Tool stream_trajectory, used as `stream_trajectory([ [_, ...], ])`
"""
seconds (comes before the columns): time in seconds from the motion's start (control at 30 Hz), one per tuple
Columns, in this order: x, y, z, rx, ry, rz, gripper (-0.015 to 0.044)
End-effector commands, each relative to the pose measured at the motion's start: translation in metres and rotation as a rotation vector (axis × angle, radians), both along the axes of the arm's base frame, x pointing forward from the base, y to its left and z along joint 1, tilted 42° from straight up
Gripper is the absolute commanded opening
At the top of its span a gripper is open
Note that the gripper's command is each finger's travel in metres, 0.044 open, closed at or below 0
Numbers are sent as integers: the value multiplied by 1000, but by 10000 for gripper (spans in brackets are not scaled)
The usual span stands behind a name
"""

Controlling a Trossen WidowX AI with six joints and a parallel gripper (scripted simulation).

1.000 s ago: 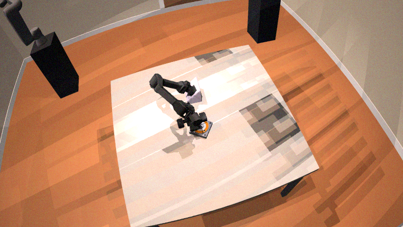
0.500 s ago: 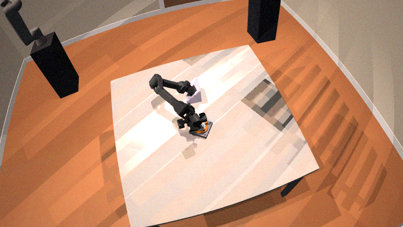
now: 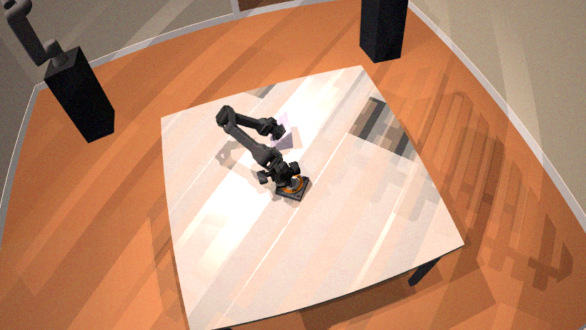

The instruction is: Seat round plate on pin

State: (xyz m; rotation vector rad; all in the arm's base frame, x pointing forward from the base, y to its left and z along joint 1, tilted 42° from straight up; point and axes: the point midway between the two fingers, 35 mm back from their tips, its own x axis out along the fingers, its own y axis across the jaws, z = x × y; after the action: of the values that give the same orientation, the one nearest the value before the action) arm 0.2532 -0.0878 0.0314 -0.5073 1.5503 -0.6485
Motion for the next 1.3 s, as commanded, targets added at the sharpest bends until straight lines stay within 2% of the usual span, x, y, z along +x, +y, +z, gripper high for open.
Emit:
stream_trajectory([
  [0.0,-8,1,-3,2,15,-5,0],
  [1.27,-34,27,-19,4,16,-5,0],
])
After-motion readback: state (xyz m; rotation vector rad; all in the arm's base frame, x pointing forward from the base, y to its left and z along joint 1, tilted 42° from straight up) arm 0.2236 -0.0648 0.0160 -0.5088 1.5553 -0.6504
